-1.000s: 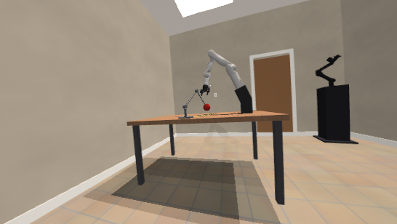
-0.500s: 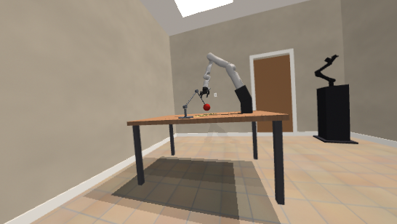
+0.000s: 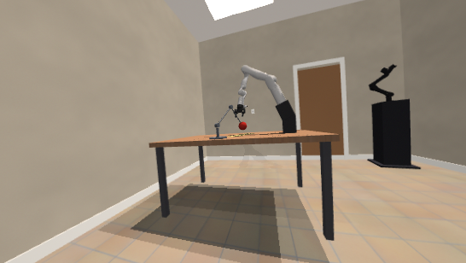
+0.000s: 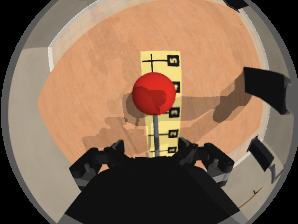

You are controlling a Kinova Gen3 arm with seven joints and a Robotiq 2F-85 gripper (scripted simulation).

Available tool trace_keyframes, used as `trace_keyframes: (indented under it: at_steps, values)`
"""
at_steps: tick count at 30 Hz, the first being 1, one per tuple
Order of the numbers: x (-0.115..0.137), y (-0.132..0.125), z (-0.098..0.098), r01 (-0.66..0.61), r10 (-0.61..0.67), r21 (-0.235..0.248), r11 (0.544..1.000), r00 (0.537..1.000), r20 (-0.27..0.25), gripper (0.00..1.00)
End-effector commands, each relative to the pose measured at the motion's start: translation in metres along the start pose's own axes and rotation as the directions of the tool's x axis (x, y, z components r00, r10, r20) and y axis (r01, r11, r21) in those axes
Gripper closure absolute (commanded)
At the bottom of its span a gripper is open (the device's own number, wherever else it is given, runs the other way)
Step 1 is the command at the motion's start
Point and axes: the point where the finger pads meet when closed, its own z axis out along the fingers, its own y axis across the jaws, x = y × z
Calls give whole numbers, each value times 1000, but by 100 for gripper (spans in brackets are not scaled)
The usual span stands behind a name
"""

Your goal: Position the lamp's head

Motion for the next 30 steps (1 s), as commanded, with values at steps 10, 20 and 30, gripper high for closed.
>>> trace_keyframes:
  at_steps: [10,20,30]
  values:
    - [-4,2,29,7,-7,-6,1000,1000,2,0]
    - [-8,7,35,8,-8,-20,1000,1000,10,0]
    - [-10,11,39,9,-8,-29,1000,1000,16,100]
